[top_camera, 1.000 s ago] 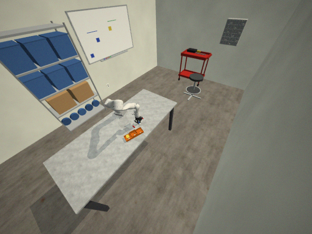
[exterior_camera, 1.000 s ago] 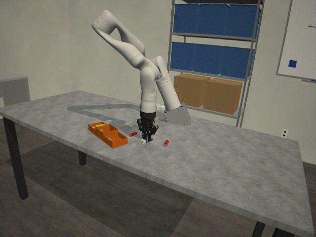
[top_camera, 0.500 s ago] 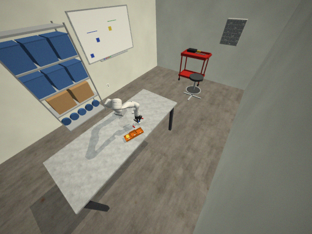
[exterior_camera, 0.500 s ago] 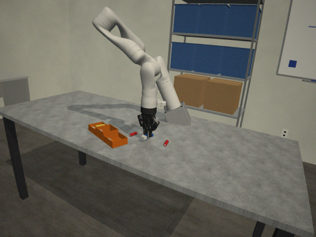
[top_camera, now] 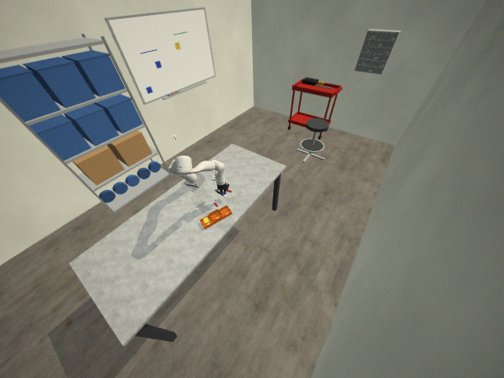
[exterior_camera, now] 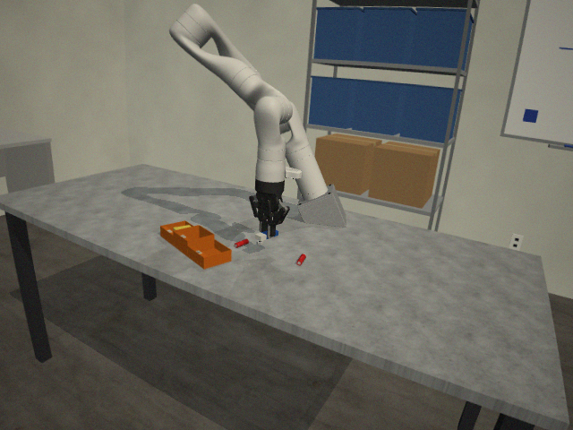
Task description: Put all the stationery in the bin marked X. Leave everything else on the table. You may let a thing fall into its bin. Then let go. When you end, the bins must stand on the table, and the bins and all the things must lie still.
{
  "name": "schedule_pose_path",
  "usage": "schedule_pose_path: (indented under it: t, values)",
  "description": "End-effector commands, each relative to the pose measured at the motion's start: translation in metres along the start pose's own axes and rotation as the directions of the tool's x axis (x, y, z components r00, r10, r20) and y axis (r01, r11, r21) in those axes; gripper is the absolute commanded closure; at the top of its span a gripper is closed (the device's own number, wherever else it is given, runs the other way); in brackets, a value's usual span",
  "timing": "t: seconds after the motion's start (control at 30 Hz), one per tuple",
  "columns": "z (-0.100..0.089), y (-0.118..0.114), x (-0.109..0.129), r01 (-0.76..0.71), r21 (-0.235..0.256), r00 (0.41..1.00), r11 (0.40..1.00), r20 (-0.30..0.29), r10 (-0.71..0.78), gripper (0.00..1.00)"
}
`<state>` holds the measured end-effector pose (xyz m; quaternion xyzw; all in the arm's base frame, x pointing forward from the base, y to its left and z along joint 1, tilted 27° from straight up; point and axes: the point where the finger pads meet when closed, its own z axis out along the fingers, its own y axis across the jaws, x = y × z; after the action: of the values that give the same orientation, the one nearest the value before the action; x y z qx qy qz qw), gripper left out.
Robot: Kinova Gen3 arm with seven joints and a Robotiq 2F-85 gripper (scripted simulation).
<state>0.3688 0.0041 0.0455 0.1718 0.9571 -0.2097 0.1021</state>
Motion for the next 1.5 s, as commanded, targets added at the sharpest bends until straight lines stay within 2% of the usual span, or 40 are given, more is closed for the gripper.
schedule_pose_path:
  t: [0.0,0.4,0.47,0.6,0.83,0.9,1.4,1.47]
  values:
    - [-0.002,0.000,-0.002,-0.003,-0.003,1.000,1.000,0.006,0.003,0.81]
    - [-0.002,0.000,-0.002,-0.003,-0.003,1.000,1.000,0.006,0.003,0.81]
    - [-0.009,0.000,-0.002,-0.003,-0.003,1.000,1.000,0.006,0.003,0.81]
    - [-0.009,0.000,-0.002,-0.003,-0.003,1.000,1.000,0.006,0.003,0.81]
    - [-0.009,-0.038,-0.019,-0.003,-0.003,1.000,1.000,0.006,0.003,0.81]
    - [-0.009,-0.038,-0.019,-0.003,-0.003,1.000,1.000,0.006,0.003,0.81]
    - [-0.009,-0.121,-0.055,-0.003,-0.002,1.000,1.000,0.006,0.003,0.81]
    - [-0.009,-0.121,-0.055,-0.003,-0.002,1.000,1.000,0.006,0.003,0.81]
